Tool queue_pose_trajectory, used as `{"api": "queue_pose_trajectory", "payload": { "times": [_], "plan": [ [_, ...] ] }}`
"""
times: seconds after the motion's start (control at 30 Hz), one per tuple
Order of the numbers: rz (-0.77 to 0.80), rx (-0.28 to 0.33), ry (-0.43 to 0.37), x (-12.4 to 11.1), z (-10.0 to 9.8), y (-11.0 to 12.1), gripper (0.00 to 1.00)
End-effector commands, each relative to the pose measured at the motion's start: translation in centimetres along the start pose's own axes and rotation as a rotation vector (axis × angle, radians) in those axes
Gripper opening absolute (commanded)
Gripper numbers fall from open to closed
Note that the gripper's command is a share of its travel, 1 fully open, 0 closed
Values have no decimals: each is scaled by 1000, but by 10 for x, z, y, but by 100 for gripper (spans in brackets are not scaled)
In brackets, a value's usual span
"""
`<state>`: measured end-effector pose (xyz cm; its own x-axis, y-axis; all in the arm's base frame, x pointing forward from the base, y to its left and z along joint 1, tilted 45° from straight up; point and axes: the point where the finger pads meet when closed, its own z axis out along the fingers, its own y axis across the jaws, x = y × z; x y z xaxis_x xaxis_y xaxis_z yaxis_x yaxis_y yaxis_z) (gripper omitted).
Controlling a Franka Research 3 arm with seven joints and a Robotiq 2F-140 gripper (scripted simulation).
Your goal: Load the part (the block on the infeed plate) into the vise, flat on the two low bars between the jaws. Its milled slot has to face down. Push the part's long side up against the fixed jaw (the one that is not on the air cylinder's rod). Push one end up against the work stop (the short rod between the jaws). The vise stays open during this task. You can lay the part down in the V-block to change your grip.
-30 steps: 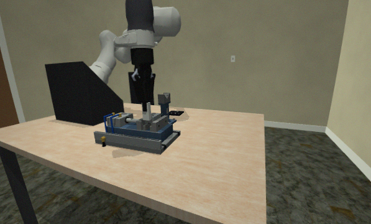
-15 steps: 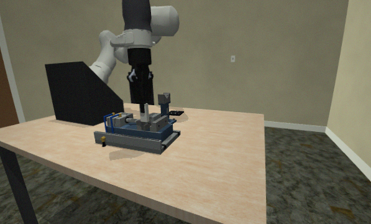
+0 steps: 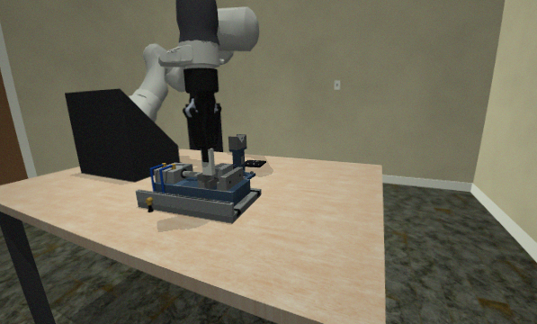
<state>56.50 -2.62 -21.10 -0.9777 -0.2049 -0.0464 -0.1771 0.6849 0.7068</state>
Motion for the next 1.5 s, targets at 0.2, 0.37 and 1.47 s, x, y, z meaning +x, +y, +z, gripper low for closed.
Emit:
{"api": "queue_pose_trajectory", "payload": {
  "times": [0.2, 0.37, 1.47],
  "plan": [
    [2, 1, 0, 0, -17, -1, 0],
    [2, 1, 0, 0, -30, -1, 0],
    [2, 1, 0, 0, -60, -1, 0]
  ]
}}
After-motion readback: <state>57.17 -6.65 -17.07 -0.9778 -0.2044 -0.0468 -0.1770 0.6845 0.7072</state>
